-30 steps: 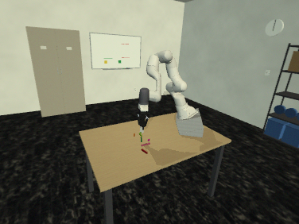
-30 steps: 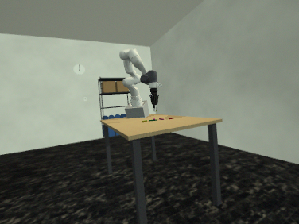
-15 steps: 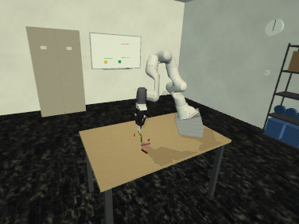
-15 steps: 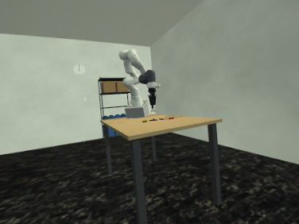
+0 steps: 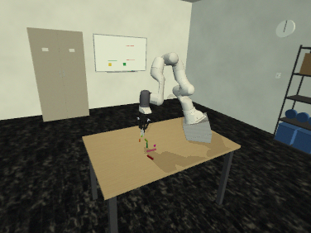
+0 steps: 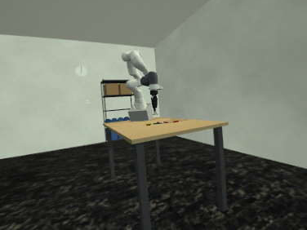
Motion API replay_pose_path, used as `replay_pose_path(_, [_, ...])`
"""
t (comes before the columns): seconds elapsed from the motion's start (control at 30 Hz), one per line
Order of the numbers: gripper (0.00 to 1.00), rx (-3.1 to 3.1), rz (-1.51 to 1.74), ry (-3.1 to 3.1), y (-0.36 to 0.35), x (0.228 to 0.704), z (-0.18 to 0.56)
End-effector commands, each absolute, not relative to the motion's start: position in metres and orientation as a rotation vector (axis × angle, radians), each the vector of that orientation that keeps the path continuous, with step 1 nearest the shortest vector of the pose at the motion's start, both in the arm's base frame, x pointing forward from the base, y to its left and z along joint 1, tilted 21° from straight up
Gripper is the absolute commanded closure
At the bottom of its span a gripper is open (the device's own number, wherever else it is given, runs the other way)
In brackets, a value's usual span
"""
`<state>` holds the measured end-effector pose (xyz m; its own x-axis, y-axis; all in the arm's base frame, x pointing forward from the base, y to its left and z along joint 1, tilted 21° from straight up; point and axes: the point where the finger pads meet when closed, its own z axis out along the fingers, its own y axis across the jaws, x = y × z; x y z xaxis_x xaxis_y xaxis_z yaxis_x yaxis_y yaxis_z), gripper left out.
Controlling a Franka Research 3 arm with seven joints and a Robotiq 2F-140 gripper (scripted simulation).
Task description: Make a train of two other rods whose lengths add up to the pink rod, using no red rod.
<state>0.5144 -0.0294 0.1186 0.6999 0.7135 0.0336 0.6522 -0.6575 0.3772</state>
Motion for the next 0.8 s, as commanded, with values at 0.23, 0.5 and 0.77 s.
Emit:
replay_pose_path(0.23, [0.97,2.437,0.197,1.386,-0.048,0.522,0.128])
replay_pose_path(0.5, [0.97,2.371,0.179,1.483,-0.061,0.525,0.133])
replay_pose_path(0.77, [0.97,2.37,0.179,1.485,-0.062,0.525,0.133])
